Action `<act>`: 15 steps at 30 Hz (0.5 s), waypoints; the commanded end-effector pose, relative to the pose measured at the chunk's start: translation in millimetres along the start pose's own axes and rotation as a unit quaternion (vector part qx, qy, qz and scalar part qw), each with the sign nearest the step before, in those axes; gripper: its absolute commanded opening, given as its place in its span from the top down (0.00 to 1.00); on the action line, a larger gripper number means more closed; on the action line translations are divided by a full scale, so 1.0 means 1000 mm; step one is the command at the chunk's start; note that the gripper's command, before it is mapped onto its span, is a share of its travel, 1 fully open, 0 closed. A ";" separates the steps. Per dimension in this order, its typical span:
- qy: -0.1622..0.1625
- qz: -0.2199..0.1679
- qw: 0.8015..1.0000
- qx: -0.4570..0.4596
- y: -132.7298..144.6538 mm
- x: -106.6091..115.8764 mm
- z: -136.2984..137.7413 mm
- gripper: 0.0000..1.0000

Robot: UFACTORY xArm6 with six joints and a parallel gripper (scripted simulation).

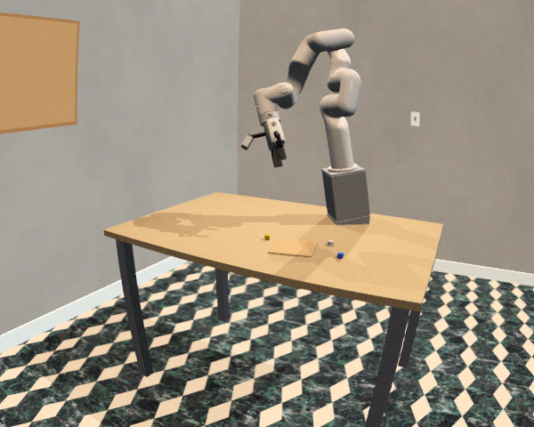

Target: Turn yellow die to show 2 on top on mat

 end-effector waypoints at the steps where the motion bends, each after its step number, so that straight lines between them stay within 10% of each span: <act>1: 0.079 0.016 0.997 -0.007 -0.028 -0.015 0.003 0.00; 15: 0.155 0.065 0.986 0.012 -0.070 -0.044 -0.007 0.00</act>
Point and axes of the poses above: the point where the finger pads meet when closed, its own x axis back along the fingers, its own z axis across the jaws, y = z × x, the point moved 1 cm from there along x, back along the fingers, and after that the axes turned 15 degrees about -x, right-handed, at the moved point
